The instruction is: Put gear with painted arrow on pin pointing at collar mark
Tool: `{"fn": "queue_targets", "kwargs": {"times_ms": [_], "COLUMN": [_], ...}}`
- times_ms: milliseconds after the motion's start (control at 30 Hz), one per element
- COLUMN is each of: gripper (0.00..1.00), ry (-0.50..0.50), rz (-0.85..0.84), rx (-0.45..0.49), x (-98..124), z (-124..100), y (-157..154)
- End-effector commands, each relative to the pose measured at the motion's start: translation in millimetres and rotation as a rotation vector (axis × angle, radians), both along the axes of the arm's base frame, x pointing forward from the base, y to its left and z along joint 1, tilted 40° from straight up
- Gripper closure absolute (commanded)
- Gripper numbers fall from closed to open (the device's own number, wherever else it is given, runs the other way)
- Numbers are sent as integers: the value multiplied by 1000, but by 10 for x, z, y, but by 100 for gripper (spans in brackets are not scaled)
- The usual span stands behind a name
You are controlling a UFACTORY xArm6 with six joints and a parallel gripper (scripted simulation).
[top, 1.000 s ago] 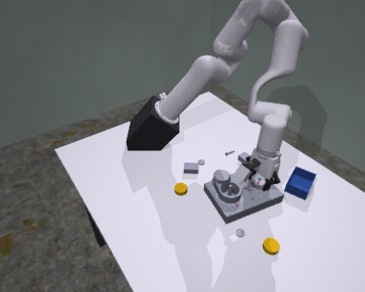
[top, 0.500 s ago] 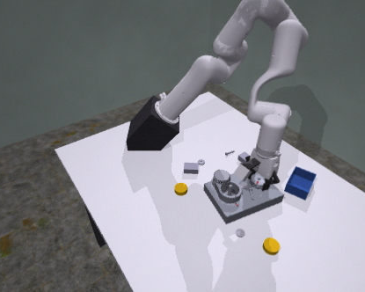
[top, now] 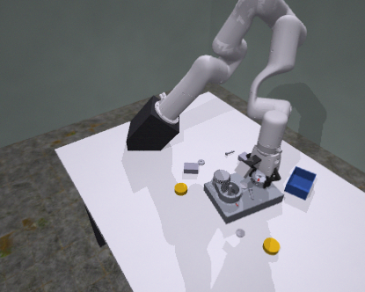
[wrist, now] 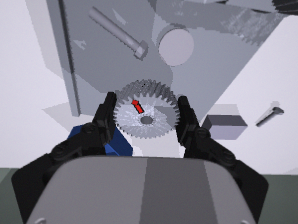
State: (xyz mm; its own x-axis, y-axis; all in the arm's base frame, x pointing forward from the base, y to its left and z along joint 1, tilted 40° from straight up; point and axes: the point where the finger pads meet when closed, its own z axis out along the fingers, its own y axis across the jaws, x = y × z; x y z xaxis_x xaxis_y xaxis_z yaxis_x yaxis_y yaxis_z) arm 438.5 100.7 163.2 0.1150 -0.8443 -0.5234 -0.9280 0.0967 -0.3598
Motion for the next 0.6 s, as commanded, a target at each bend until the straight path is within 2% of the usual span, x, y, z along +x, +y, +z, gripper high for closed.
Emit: {"fn": "queue_targets", "kwargs": {"times_ms": [0,567], "gripper": [100,100], "ry": [-4,-4], "rz": [-1,-1], "rx": [0,0], "x": [-20,-145], "z": [82,352], "y": [-49,-233]}}
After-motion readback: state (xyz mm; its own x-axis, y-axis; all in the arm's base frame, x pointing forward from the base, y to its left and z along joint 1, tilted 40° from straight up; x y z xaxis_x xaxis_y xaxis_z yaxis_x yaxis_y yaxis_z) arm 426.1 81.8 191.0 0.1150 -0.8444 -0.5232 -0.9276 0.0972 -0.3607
